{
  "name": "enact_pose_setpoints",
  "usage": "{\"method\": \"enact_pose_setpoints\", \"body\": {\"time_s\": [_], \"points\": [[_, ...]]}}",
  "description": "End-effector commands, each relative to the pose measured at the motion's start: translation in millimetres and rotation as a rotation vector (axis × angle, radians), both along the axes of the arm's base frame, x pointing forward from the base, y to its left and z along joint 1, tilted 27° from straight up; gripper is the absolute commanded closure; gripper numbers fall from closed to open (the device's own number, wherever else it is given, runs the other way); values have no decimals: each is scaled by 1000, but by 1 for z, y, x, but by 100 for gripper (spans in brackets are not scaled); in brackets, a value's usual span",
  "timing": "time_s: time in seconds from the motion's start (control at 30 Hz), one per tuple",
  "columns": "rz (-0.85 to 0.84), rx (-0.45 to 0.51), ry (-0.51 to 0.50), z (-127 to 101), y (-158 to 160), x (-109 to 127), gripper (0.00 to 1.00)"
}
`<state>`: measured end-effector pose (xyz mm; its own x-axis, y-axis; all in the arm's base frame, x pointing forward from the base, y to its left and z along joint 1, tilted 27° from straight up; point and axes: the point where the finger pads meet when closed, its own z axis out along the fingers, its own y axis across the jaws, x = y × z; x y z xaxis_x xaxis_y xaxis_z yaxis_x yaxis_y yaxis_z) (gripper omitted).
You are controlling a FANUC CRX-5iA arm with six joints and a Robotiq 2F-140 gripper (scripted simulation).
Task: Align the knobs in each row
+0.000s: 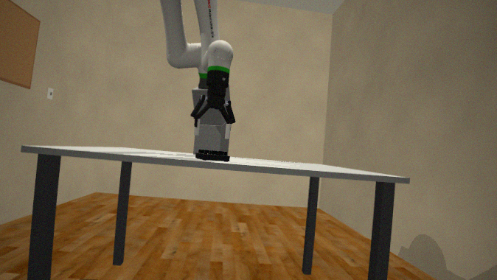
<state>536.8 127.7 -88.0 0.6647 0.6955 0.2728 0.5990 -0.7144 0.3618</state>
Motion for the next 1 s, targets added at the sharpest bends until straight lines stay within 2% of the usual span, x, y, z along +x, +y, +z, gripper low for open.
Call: {"method": "enact_pose_setpoints", "body": {"time_s": [0.0, 0.27, 0.97], "points": [[0, 0, -1, 0, 0, -1, 0], [0, 0, -1, -2, -3, -5, 0], [0, 1, -1, -17, -24, -34, 0]]}}
